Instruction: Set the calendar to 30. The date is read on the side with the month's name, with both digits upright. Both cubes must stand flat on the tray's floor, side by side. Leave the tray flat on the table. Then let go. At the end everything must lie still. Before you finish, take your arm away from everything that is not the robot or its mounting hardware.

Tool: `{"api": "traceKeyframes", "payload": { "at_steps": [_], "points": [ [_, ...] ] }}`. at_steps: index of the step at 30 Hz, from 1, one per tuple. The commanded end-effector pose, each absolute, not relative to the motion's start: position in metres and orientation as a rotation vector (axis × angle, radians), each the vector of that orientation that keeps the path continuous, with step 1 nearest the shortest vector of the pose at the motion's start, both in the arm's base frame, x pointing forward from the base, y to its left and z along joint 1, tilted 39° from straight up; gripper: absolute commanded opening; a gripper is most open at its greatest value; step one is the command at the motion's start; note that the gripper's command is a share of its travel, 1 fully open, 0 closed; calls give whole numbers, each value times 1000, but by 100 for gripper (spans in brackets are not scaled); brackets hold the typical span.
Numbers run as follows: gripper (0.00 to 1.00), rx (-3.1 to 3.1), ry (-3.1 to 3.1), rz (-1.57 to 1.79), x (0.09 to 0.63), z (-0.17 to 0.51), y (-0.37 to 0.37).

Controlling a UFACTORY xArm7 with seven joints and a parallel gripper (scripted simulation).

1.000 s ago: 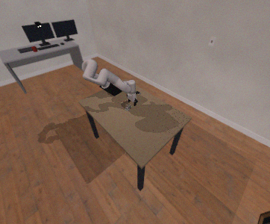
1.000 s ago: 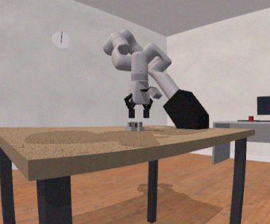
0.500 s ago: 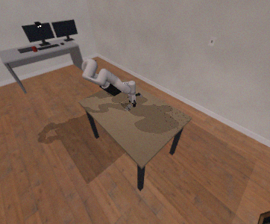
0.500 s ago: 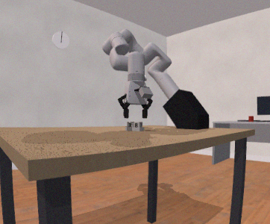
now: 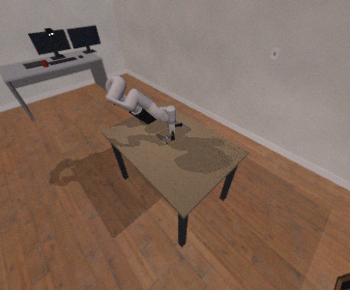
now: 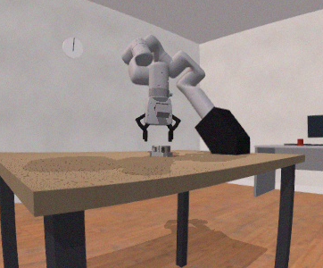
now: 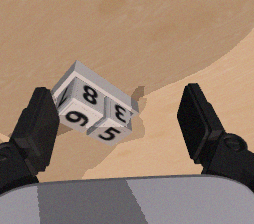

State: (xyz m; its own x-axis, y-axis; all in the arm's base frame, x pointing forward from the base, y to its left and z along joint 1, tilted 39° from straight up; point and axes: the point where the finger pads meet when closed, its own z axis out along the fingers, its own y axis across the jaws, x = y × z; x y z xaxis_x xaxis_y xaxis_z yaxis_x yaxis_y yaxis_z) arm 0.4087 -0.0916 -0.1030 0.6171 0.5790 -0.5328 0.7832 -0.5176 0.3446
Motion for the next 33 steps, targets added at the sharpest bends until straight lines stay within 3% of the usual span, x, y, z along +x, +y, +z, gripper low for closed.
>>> {"api": "traceKeyframes", "payload": {
  "at_steps": [1, 21, 33],
  "points": [
    [100, 2291, 1037, -460, 410, -103, -89],
    [100, 2434, 446, -256, 421, -96, -99],
    [100, 2435, 438, -253, 426, -97, -108]
  ]
}}
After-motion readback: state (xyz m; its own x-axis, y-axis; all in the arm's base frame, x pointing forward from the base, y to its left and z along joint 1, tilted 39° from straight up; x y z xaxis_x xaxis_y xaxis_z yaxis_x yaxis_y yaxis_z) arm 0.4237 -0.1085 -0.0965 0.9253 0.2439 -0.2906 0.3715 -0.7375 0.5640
